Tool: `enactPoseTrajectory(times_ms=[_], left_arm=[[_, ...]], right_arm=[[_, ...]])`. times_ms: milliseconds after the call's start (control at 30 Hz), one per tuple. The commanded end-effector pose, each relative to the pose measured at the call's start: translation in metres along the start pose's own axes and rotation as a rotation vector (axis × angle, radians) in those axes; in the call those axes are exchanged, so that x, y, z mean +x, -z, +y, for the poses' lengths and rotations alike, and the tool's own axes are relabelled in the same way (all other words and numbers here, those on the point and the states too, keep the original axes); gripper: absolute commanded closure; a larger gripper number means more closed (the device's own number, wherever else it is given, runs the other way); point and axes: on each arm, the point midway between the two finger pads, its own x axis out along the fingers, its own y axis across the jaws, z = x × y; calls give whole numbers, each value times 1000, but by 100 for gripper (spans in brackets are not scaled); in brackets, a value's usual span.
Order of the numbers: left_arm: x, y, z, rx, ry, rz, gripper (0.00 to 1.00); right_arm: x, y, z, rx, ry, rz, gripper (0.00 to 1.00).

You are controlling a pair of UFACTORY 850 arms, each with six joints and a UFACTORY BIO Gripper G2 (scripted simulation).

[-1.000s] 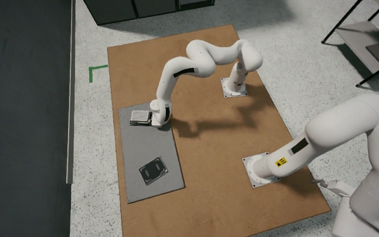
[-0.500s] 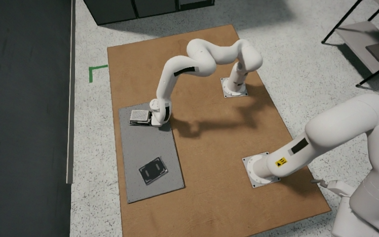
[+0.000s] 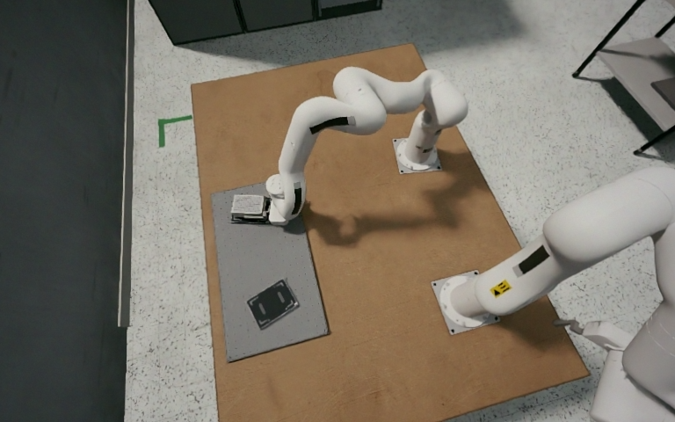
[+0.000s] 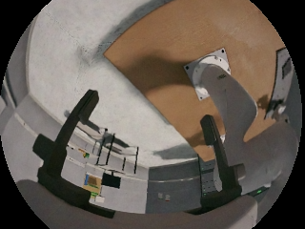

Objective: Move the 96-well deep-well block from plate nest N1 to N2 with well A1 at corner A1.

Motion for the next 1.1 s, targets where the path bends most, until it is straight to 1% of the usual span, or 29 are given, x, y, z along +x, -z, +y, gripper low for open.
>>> enactPoseTrajectory(times_ms=[0,200,400,467,967,1067], left_arm=[[0,0,0,0,-1,0,0],[0,0,0,0,-1,0,0],[0,0,0,0,-1,0,0],[0,0,0,0,-1,0,0],[0,0,0,0,-1,0,0],[0,0,0,0,-1,0,0]], right_arm=[[1,-4,0,1,0,-2,100],[1,-4,0,1,0,-2,100],[1,-14,0,1,0,-2,100],[1,-14,0,1,0,-2,100],[1,-39,0,1,0,-2,100],[1,-40,0,1,0,-2,100]])
